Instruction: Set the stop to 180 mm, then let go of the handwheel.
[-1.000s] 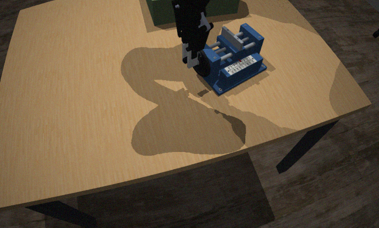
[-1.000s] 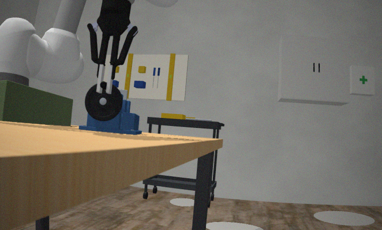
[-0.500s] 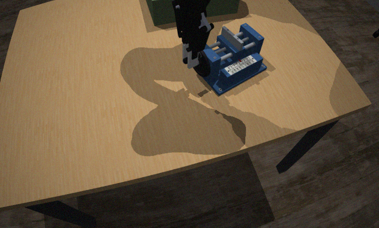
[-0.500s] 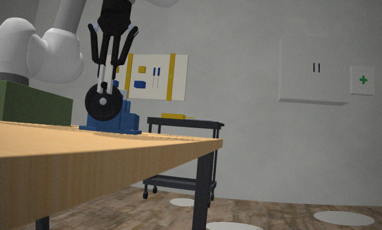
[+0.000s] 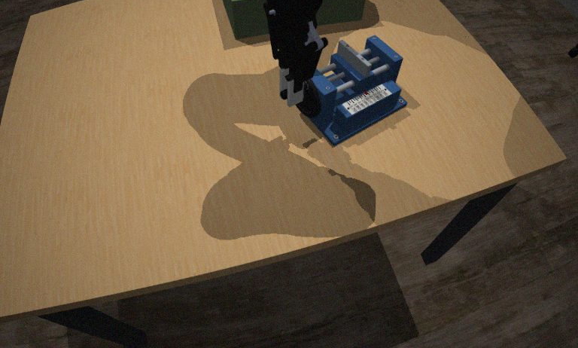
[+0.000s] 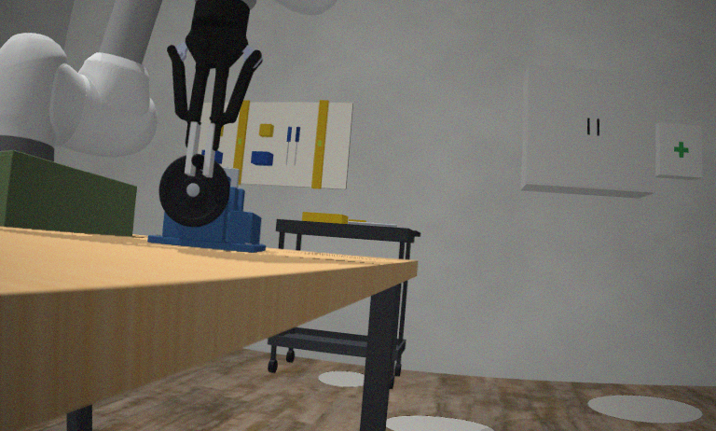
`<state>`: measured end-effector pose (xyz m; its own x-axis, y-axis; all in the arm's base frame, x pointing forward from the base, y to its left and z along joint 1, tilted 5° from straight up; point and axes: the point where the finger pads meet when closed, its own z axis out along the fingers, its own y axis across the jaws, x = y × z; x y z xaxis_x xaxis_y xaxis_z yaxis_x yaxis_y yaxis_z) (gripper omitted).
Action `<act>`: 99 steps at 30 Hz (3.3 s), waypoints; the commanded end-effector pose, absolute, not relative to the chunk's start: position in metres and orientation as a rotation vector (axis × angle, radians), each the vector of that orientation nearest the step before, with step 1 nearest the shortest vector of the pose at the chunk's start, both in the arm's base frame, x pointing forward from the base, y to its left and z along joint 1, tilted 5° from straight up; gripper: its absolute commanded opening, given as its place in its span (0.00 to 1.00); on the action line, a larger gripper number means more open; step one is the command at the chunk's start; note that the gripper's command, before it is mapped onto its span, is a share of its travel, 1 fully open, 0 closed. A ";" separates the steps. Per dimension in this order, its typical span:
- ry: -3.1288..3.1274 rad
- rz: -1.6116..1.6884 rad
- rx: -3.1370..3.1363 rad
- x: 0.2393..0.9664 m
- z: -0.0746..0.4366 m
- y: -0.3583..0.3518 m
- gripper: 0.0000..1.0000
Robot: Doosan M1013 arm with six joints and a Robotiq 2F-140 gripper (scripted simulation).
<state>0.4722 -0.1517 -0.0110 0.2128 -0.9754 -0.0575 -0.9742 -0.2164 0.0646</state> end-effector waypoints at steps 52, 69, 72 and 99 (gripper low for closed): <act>-1.958 -0.133 2.435 0.493 -0.042 -0.145 0.04; -1.958 -0.133 2.435 0.481 -0.070 -0.146 0.04; -1.958 -0.133 2.435 0.474 -0.075 -0.147 0.04; -1.958 -0.133 2.435 0.429 -0.064 -0.158 0.04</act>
